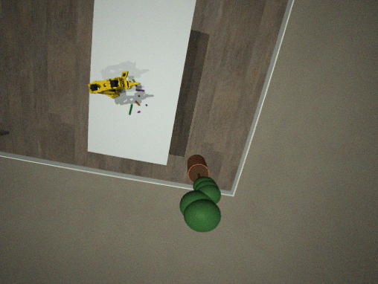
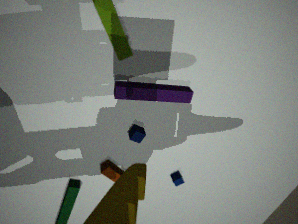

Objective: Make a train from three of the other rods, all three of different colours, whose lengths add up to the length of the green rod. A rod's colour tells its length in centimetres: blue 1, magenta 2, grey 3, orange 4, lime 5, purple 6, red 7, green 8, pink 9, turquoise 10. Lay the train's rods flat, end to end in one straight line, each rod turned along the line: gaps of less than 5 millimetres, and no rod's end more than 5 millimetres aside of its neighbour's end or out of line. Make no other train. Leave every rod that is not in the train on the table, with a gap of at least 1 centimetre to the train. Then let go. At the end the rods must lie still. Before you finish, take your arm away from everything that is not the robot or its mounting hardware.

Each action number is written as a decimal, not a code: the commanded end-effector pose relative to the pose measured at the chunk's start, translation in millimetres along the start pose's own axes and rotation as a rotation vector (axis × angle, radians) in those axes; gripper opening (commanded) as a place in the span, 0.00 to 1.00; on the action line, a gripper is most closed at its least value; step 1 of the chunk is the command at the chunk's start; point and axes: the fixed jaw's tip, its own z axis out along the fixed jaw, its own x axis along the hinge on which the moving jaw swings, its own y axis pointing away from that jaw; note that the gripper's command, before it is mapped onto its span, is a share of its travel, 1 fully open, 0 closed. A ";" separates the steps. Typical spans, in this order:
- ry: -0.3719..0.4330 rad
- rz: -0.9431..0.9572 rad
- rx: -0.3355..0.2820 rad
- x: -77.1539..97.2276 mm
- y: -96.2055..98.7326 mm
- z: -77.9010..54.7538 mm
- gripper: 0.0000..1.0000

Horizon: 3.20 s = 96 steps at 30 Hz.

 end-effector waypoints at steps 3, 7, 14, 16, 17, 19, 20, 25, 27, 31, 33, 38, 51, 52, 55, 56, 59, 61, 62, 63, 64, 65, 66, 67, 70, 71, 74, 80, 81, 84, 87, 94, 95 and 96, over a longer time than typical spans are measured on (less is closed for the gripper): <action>0.034 0.129 0.091 19.0 -11.6 -12.2 1.00; 0.078 0.265 0.092 40.7 -8.4 -13.3 1.00; 0.123 0.403 0.094 62.1 -2.1 -15.3 1.00; 0.127 0.413 0.094 63.5 -1.6 -15.5 1.00; 0.127 0.414 0.094 63.7 -1.5 -15.5 1.00; 0.127 0.414 0.094 63.7 -1.5 -15.5 1.00; 0.127 0.414 0.094 63.7 -1.5 -15.5 1.00; 0.127 0.414 0.094 63.7 -1.5 -15.5 1.00; 0.127 0.414 0.094 63.7 -1.5 -15.5 1.00; 0.127 0.414 0.094 63.7 -1.5 -15.5 1.00; 0.127 0.414 0.094 63.7 -1.5 -15.5 1.00; 0.125 0.417 0.082 63.4 -0.1 -13.5 1.00; 0.125 0.417 0.082 63.4 -0.1 -13.5 1.00; 0.125 0.417 0.082 63.4 -0.1 -13.5 1.00; 0.124 0.417 0.075 63.3 0.6 -12.1 1.00; 0.124 0.417 0.075 63.3 0.6 -12.1 1.00; 0.124 0.417 0.075 63.3 0.6 -12.1 1.00; 0.124 0.417 0.075 63.3 0.6 -12.1 1.00; 0.124 0.417 0.075 63.3 0.6 -12.1 1.00; 0.124 0.417 0.075 63.3 0.6 -12.1 1.00; 0.124 0.417 0.075 63.3 0.6 -12.1 1.00; 0.124 0.417 0.075 63.3 0.6 -12.1 1.00; 0.124 0.417 0.075 63.3 0.6 -12.1 1.00; 0.124 0.417 0.075 63.3 0.6 -12.1 1.00; 0.124 0.417 0.075 63.3 0.6 -12.1 1.00; 0.124 0.417 0.075 63.3 0.6 -12.1 1.00; 0.124 0.417 0.075 63.3 0.6 -12.1 1.00; 0.124 0.417 0.075 63.3 0.6 -12.1 1.00; 0.124 0.417 0.075 63.3 0.6 -12.1 1.00; 0.124 0.417 0.075 63.3 0.6 -12.1 1.00; 0.124 0.417 0.075 63.3 0.6 -12.1 1.00; 0.124 0.417 0.075 63.3 0.6 -12.1 1.00; 0.124 0.417 0.075 63.3 0.6 -12.1 1.00; 0.124 0.417 0.075 63.3 0.6 -12.1 1.00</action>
